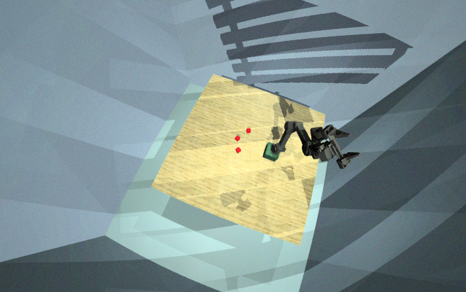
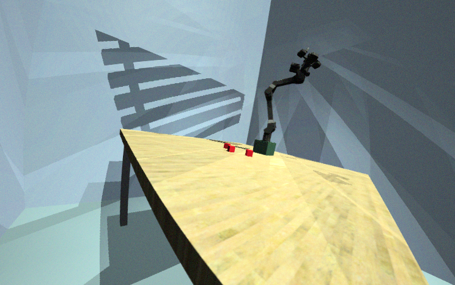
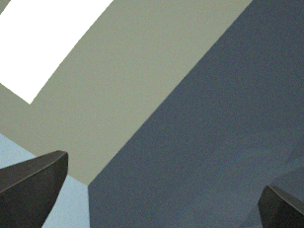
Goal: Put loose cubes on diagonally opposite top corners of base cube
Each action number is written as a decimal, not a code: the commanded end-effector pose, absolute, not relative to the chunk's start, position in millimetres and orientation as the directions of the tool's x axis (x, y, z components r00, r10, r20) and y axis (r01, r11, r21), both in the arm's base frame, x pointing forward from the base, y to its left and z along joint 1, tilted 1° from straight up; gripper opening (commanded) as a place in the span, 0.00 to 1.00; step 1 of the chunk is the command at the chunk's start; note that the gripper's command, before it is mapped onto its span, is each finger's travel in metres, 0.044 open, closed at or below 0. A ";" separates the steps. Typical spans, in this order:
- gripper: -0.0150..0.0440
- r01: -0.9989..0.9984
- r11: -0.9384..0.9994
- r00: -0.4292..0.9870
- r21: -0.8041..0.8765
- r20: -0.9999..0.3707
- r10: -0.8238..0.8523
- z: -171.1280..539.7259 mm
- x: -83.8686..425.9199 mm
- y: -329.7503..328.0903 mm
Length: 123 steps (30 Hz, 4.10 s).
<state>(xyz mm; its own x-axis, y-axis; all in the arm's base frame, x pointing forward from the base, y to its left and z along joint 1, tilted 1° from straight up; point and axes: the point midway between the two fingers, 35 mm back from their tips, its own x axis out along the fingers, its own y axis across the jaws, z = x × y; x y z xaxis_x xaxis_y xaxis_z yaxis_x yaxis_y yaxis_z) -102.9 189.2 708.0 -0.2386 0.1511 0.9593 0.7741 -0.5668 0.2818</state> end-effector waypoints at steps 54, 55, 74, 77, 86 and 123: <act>0.70 -0.600 0.102 0.474 0.794 0.249 0.845 480.3 236.9 374.4; 0.70 -0.602 0.140 0.493 0.786 0.228 0.840 474.2 245.0 371.9; 0.70 -0.469 0.726 0.765 0.504 -0.179 0.618 356.3 374.5 279.7; 0.70 -0.430 0.787 0.788 0.442 -0.243 0.567 337.6 389.0 258.8; 0.70 -0.320 0.915 0.812 0.246 -0.426 0.399 283.1 420.2 189.4; 0.70 -0.298 0.939 0.307 -0.171 -0.949 -0.076 107.0 345.5 -88.0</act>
<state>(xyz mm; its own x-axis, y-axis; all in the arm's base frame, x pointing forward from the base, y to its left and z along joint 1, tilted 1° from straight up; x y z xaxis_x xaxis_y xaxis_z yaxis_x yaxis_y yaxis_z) 365.2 -70.5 125.5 0.3983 -0.0672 -0.9148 -0.2703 0.9444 -0.1870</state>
